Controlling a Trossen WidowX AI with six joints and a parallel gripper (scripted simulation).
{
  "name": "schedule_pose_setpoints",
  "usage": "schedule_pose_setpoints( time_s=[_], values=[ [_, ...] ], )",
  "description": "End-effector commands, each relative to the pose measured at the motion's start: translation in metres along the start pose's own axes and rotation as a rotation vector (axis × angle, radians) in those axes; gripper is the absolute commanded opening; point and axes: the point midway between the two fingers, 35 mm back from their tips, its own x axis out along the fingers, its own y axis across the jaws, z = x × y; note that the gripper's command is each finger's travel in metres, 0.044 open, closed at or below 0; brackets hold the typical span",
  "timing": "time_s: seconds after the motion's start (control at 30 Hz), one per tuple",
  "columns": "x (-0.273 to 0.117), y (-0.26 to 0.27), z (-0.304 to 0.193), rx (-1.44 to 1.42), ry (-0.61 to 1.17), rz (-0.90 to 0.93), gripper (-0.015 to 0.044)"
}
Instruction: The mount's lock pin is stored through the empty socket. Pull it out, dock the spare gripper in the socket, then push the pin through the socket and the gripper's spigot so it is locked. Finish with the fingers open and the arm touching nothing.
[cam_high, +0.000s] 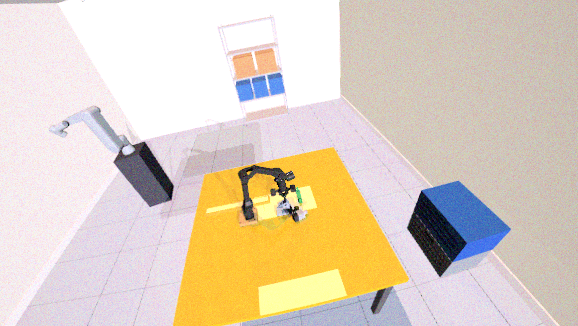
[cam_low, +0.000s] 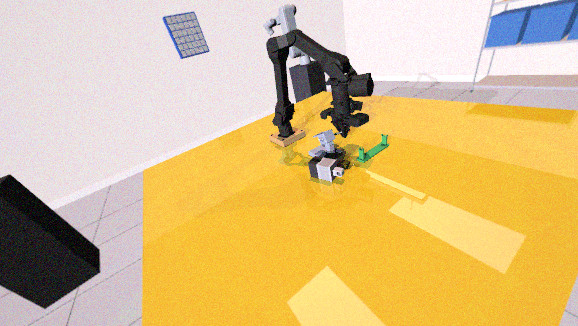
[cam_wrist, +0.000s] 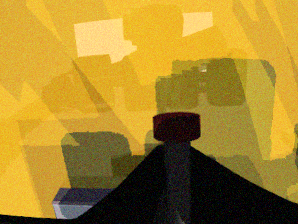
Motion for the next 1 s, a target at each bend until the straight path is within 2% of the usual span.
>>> schedule_pose_setpoints(
  time_s=[0.0, 0.3, 0.97],
  values=[
    [-0.002, 0.0, 0.002, 0.005, -0.034, 0.001, 0.0],
    [-0.01, -0.002, 0.007, 0.02, -0.158, 0.004, 0.0],
    [-0.015, -0.004, 0.021, 0.017, -0.169, 0.008, 0.0]
  ],
)
